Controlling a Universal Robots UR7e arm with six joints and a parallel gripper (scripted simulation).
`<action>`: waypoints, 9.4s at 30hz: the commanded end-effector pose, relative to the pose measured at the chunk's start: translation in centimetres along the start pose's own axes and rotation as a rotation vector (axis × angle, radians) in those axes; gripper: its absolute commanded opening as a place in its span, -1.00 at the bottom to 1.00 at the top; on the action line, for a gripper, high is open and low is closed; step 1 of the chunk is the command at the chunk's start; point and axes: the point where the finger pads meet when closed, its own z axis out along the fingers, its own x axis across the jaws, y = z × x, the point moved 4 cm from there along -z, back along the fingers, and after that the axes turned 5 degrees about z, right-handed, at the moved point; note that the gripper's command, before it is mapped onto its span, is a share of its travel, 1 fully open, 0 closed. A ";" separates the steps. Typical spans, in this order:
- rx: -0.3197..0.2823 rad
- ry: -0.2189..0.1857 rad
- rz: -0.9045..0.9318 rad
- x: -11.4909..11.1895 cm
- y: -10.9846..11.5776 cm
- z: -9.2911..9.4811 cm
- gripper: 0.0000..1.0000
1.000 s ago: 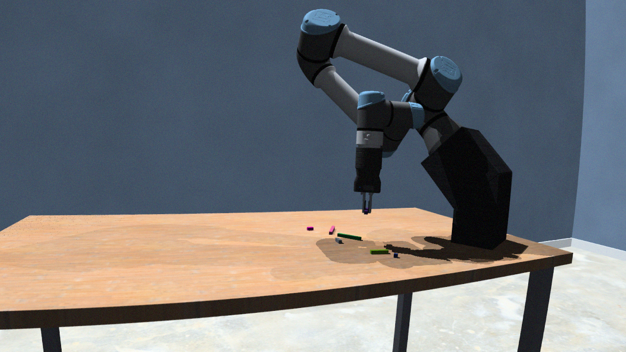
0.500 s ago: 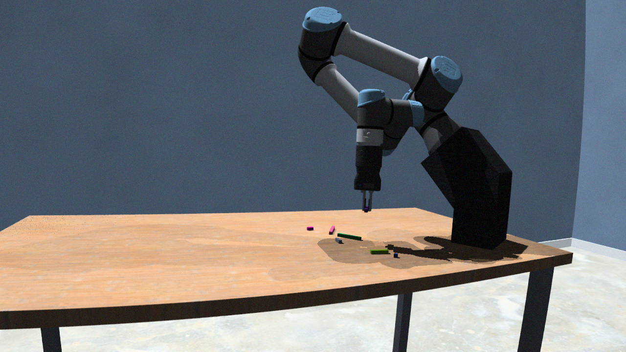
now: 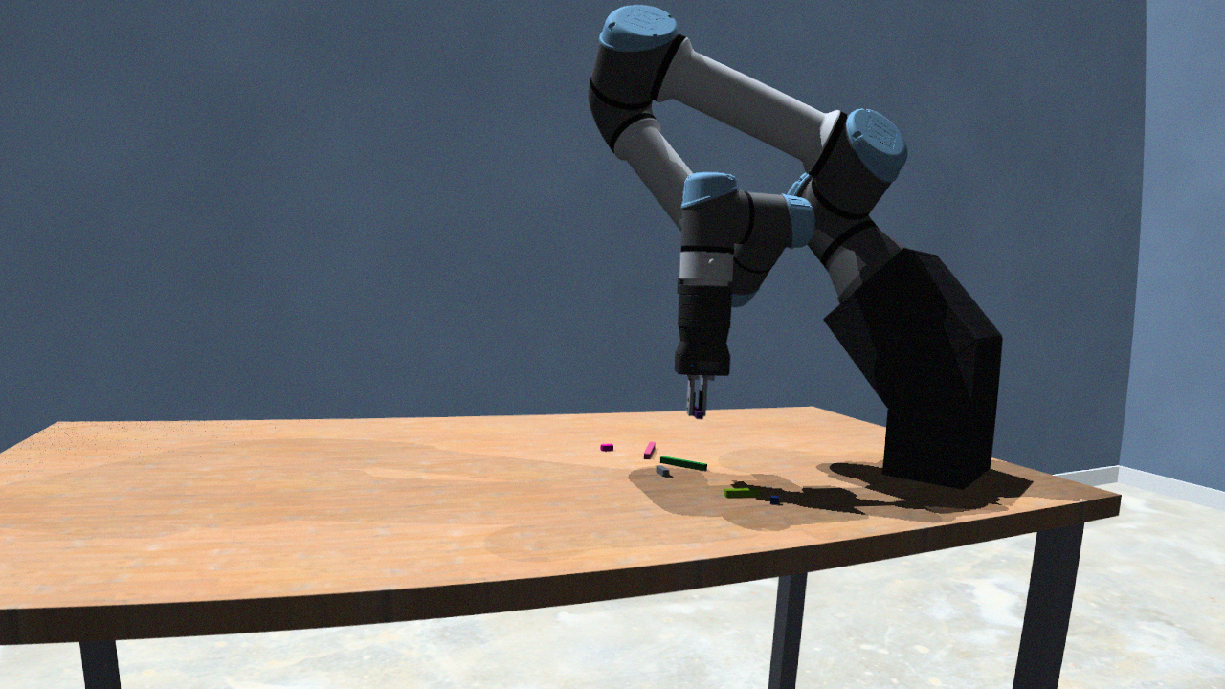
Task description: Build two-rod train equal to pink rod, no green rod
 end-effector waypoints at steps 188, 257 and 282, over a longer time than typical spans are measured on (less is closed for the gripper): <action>0.000 -0.001 -0.229 -2.9 1.6 8.5 0.07; 0.000 -0.001 -0.229 -2.9 1.6 -4.1 1.00; 0.000 -0.001 -0.229 -2.9 1.6 -8.4 1.00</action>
